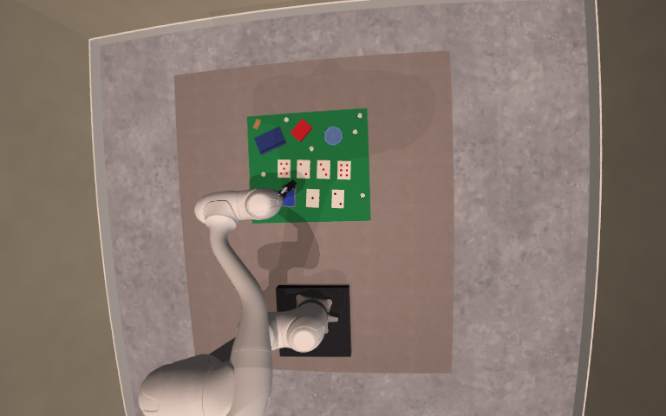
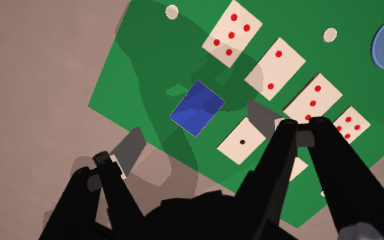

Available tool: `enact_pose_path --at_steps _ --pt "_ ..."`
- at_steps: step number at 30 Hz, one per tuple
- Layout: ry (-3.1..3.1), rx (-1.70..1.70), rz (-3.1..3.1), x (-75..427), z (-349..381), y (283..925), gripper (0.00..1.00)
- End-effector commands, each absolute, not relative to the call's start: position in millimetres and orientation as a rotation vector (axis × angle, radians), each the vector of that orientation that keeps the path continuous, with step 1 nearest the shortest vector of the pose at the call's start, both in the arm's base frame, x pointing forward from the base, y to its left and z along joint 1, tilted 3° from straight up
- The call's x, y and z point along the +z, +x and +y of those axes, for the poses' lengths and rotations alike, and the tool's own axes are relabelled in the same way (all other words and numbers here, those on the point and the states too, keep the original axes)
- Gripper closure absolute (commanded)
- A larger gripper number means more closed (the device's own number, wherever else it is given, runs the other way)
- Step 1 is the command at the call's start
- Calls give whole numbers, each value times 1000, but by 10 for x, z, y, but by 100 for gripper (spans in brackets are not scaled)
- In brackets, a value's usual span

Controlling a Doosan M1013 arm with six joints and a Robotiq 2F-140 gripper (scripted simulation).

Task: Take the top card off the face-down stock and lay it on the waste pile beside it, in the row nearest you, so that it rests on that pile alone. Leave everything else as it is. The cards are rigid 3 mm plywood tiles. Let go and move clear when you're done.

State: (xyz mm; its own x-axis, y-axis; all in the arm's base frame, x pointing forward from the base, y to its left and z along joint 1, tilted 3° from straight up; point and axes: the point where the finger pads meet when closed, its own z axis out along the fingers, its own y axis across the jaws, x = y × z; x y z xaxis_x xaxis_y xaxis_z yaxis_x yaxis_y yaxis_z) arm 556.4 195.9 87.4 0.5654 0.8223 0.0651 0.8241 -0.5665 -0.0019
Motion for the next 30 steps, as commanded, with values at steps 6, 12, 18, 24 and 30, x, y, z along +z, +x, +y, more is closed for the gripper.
enact_pose_path --at_steps 6,12,18,24,30 --pt "-3066 -68 -654 873 1961 5563 0" --pt "-3161 -48 -198 872 1961 5563 50" --pt "-3178 -43 -120 840 1960 5563 50" --pt "-3178 -43 -119 788 1959 5565 50" --pt "-3178 -43 -119 673 1955 5568 50"
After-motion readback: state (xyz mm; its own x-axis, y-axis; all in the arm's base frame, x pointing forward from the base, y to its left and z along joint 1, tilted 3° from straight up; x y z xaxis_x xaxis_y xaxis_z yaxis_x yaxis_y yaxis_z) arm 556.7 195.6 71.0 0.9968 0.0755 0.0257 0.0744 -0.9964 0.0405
